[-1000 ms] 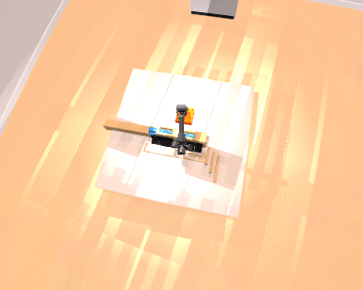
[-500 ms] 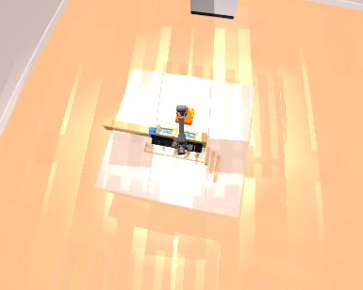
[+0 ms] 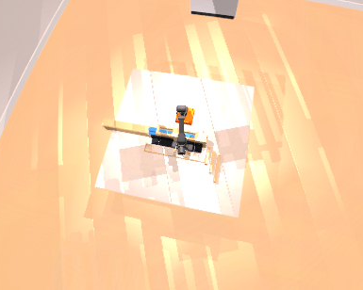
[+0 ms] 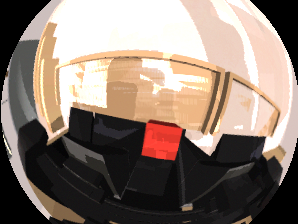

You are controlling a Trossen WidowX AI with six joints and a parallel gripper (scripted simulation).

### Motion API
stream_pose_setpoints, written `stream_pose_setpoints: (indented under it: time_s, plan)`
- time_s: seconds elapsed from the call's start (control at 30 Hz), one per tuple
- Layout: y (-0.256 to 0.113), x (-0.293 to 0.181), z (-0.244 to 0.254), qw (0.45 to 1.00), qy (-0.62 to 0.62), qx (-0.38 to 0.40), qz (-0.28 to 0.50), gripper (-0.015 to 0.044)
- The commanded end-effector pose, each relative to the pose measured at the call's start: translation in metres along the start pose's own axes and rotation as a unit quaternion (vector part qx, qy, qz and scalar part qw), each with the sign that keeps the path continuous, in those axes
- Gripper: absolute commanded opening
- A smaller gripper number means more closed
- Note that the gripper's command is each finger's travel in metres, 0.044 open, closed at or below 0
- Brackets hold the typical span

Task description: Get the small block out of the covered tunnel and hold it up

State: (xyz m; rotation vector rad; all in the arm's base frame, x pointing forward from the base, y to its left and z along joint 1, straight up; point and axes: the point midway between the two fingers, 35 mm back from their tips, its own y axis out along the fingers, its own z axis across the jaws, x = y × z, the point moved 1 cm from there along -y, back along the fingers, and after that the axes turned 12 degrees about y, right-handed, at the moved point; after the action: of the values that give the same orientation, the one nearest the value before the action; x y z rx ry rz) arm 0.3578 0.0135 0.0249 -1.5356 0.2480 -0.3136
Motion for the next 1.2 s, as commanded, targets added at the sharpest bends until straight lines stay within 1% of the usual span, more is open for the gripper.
stream_pose_setpoints:
  time_s: [0.0, 0.1, 0.63, 1.17]
  plan:
    - [-0.002, 0.001, 0.0, 1.0, 0.0, 0.0, -0.001, 0.0078]
    - [-0.008, 0.002, 0.001, 1.0, 0.0, 0.0, -0.001, 0.0]
    - [-0.081, 0.01, 0.004, 1.0, -0.001, -0.001, 0.0, 0.0]
    - [-0.157, -0.001, 0.0, 1.0, -0.003, -0.002, 0.001, 0.0]
